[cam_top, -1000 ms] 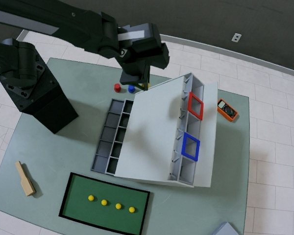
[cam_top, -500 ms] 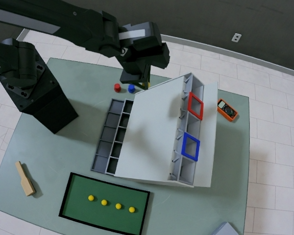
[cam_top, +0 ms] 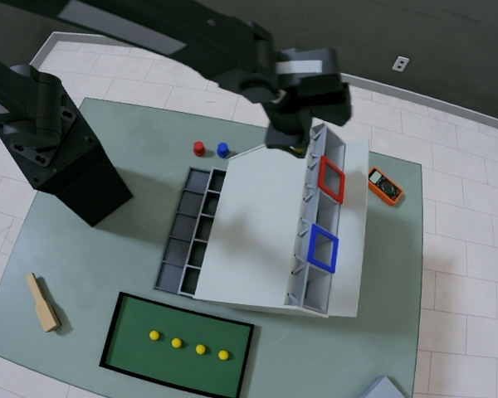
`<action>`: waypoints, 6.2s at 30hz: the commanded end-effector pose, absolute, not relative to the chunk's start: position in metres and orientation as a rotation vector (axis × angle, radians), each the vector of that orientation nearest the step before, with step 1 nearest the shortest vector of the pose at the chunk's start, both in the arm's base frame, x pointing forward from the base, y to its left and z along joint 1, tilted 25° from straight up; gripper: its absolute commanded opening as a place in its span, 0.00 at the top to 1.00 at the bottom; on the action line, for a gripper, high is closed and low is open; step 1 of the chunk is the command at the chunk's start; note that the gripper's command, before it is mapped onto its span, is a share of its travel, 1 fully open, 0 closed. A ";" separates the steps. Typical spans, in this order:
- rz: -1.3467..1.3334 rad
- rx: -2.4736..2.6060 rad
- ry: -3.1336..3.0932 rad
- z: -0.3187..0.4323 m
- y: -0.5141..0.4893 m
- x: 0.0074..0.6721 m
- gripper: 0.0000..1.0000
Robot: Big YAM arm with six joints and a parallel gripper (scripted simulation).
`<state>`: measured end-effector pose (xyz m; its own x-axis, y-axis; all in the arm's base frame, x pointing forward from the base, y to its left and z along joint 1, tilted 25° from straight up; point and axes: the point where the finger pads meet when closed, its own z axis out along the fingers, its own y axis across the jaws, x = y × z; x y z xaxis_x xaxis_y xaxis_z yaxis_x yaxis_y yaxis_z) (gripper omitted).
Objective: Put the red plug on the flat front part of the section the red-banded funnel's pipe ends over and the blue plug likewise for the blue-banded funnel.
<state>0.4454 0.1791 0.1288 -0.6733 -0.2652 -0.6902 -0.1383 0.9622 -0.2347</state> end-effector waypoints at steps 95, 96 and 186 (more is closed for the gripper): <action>-0.218 -0.289 2.302 0.164 0.197 0.523 1.00; -0.218 -0.289 2.302 0.164 0.197 0.523 1.00; -0.176 -0.306 2.289 0.134 0.194 0.530 0.41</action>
<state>0.5278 0.1905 0.1265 -0.6596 -0.2781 -0.6983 -0.1633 0.9599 -0.2280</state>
